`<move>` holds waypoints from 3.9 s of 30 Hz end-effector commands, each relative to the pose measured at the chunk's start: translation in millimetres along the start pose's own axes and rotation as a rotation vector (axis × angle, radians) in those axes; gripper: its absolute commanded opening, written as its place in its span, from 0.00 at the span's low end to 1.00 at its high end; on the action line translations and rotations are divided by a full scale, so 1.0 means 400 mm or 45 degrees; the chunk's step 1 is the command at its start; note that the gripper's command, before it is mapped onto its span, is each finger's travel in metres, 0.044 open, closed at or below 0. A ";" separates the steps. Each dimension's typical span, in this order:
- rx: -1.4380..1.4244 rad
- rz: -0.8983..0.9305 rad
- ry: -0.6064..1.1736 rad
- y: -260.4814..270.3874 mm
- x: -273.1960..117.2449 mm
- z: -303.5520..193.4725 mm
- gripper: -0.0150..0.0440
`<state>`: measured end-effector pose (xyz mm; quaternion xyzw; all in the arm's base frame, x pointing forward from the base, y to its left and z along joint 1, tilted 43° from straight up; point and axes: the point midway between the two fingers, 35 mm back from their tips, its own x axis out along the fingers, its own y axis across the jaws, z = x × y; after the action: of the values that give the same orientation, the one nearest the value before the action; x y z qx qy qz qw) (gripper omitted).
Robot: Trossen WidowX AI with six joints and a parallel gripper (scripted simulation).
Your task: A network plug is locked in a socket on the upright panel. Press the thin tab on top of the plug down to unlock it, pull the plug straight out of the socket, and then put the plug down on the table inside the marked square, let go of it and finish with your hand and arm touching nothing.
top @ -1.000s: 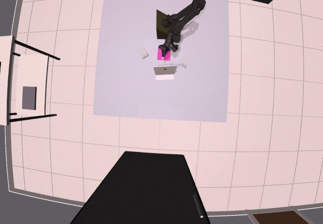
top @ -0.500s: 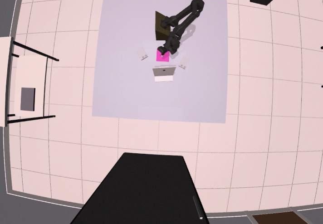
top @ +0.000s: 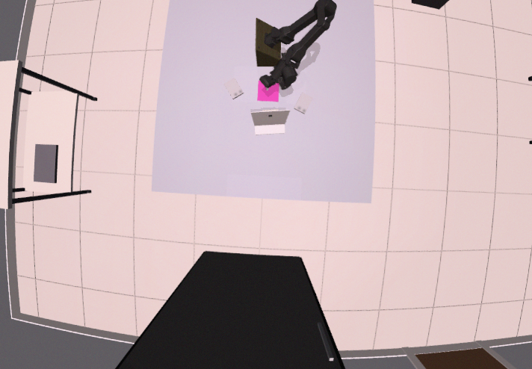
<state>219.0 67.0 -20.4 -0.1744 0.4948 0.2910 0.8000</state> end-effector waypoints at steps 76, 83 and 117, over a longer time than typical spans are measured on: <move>0.000 0.008 0.001 0.087 0.117 0.000 0.52; 0.000 0.007 0.002 0.086 0.111 0.001 0.52; 0.003 0.005 0.004 0.082 0.058 0.000 0.52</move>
<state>206.8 99.2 -42.2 -0.1728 0.4973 0.2889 0.7996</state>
